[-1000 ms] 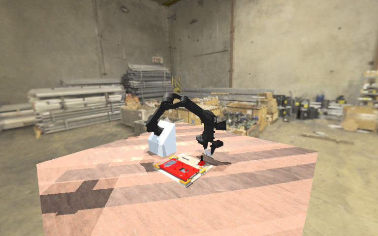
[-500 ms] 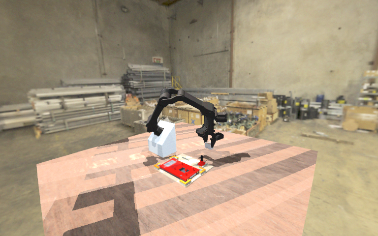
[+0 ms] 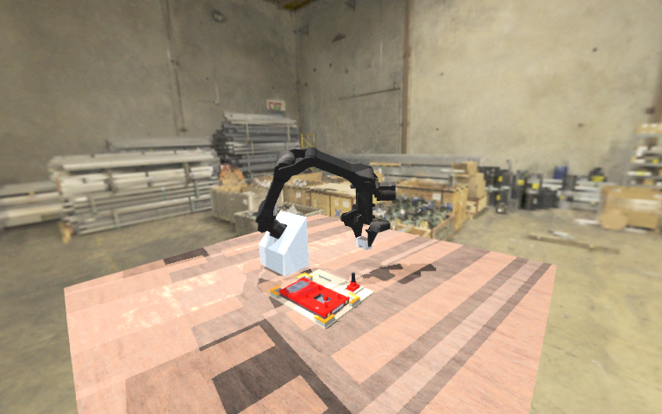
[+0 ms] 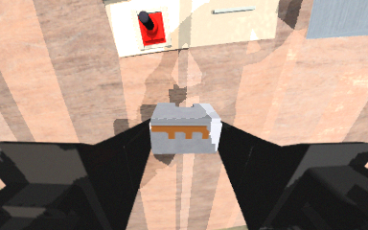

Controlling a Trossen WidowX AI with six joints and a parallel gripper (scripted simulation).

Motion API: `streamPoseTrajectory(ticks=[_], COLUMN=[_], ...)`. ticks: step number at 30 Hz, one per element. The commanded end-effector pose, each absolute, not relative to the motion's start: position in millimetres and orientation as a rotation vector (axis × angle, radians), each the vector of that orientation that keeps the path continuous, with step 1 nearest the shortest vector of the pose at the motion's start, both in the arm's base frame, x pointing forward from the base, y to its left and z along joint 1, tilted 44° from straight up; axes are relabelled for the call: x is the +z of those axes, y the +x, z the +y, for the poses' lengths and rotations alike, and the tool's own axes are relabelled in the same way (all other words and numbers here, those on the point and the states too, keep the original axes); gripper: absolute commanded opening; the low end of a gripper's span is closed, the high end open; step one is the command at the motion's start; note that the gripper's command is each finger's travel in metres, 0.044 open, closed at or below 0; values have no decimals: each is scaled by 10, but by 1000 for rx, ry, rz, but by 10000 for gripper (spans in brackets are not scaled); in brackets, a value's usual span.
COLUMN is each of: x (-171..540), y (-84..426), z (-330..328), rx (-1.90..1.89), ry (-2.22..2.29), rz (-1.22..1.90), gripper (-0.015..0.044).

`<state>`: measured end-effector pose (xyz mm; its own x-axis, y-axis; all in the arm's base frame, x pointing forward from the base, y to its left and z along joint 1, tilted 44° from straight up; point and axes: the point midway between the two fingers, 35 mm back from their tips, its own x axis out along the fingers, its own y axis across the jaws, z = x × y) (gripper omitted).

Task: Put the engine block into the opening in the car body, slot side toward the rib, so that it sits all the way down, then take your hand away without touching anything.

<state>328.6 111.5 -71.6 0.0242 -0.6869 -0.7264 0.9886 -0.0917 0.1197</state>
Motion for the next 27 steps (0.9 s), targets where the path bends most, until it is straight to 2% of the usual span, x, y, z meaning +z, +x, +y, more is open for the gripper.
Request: streamPoseTrajectory(ticks=[1,17,27], x=[-606,-763,-735], y=[3275,3276,3260], z=[1202,1143,1053], rx=[-1507,-1493,-1415], ry=[766,800,999], rz=[519,551,749], gripper=[0,0,0])
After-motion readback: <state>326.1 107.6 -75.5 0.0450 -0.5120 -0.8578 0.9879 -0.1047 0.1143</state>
